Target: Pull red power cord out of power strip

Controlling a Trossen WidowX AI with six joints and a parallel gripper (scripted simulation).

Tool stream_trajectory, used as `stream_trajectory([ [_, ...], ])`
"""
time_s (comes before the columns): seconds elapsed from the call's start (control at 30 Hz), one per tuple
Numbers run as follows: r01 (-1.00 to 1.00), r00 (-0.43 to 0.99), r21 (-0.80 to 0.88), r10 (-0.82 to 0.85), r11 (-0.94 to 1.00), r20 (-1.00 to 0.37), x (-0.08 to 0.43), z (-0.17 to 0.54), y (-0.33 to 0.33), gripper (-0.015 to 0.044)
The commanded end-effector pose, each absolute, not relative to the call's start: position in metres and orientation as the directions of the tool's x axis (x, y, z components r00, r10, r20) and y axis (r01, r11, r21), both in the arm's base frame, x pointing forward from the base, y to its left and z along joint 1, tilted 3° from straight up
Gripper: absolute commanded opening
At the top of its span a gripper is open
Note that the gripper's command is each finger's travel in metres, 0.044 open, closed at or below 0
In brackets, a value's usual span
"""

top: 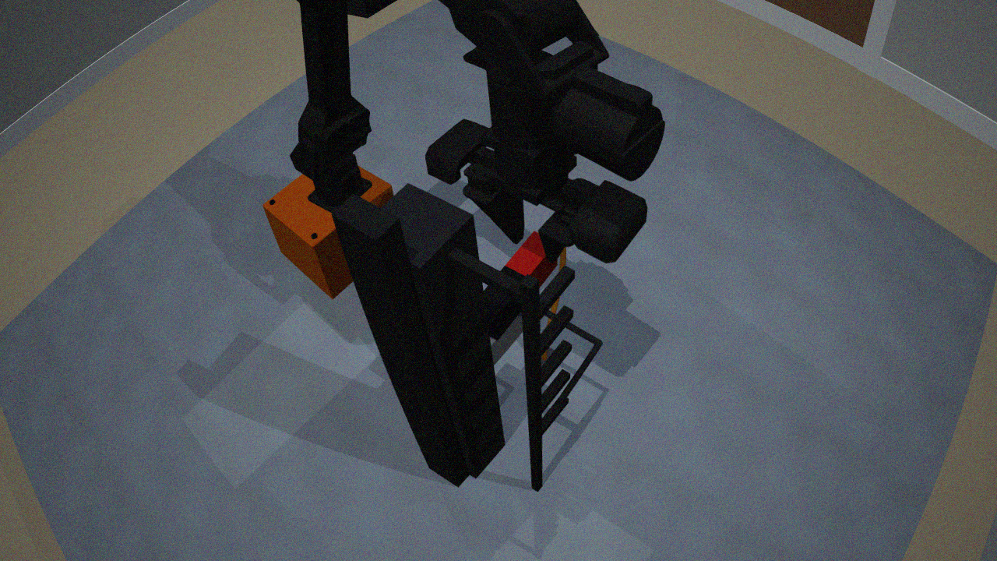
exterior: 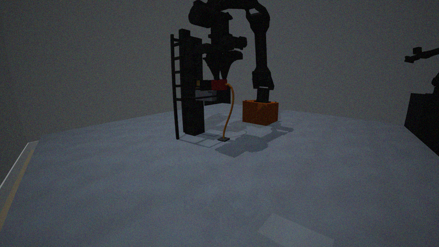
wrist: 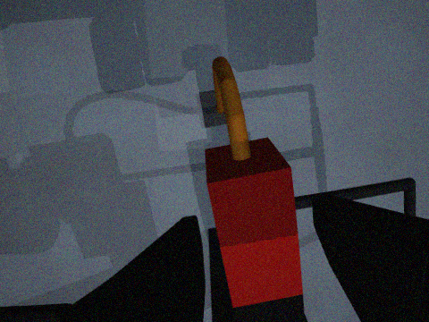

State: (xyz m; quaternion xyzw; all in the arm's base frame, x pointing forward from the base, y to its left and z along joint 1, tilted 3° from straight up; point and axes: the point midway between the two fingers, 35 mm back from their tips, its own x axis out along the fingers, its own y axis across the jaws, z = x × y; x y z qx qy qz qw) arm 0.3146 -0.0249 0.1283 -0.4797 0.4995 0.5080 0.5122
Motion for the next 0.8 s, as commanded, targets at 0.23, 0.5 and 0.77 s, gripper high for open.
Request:
stream_trajectory([
  [0.23, -1.0, -0.014, 0.014, 0.039, 0.015, -0.999, 0.317, 0.133, -0.005, 0.044],
  [0.5, -1.0, -0.014, 0.014, 0.042, 0.015, -0.999, 0.316, 0.143, 0.033, 0.044],
  [0.77, -1.0, -0.014, 0.014, 0.042, 0.015, -0.999, 0.316, 0.143, 0.033, 0.044],
])
